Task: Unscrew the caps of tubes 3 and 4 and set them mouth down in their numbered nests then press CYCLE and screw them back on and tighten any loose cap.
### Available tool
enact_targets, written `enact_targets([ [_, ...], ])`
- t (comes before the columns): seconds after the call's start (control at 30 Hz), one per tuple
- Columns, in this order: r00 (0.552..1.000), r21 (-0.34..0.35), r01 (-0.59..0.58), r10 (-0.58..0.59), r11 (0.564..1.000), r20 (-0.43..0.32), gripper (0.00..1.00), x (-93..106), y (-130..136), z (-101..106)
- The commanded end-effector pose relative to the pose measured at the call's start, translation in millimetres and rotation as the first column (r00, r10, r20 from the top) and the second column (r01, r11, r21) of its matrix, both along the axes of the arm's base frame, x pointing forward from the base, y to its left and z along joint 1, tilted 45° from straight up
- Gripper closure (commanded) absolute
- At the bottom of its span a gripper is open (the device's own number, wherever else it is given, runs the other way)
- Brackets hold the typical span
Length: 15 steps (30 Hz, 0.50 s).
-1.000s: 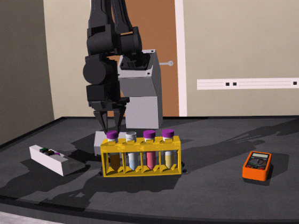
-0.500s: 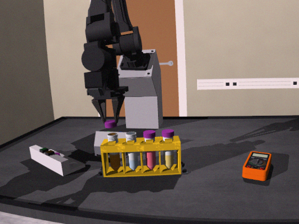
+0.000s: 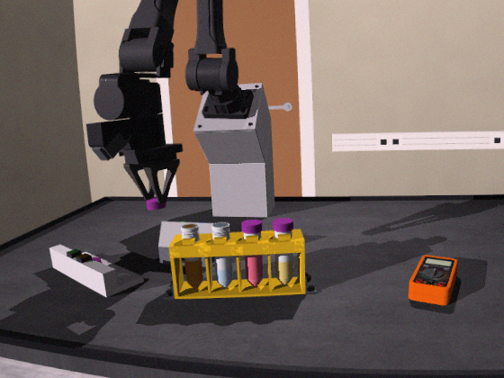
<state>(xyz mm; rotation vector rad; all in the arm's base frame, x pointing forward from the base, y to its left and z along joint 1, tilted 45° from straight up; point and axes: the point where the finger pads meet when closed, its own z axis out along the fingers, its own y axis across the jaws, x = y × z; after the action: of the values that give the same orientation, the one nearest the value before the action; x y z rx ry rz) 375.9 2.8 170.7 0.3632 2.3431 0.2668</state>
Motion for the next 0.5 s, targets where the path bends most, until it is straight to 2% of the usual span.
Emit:
enact_targets([
  [0.0, 0.999, 0.01, 0.051, -0.051, 0.999, 0.002, 1.0, -0.3, -34.0, -6.2],
  [0.17, 0.998, 0.002, 0.051, -0.051, 0.999, 0.032, 1.0, 4.6, -78.4, 2.6],
  [0.3, 0.998, -0.002, 0.052, -0.052, 0.999, 0.033, 1.0, 1.5, -112.9, -2.8],
  [0.37, 0.998, -0.002, 0.052, -0.052, 0.999, 0.033, 1.0, 1.5, -112.9, -2.8],
  [0.47, 0.998, -0.004, 0.053, -0.053, 0.999, 0.032, 1.0, -1.5, -138.5, -7.8],
])
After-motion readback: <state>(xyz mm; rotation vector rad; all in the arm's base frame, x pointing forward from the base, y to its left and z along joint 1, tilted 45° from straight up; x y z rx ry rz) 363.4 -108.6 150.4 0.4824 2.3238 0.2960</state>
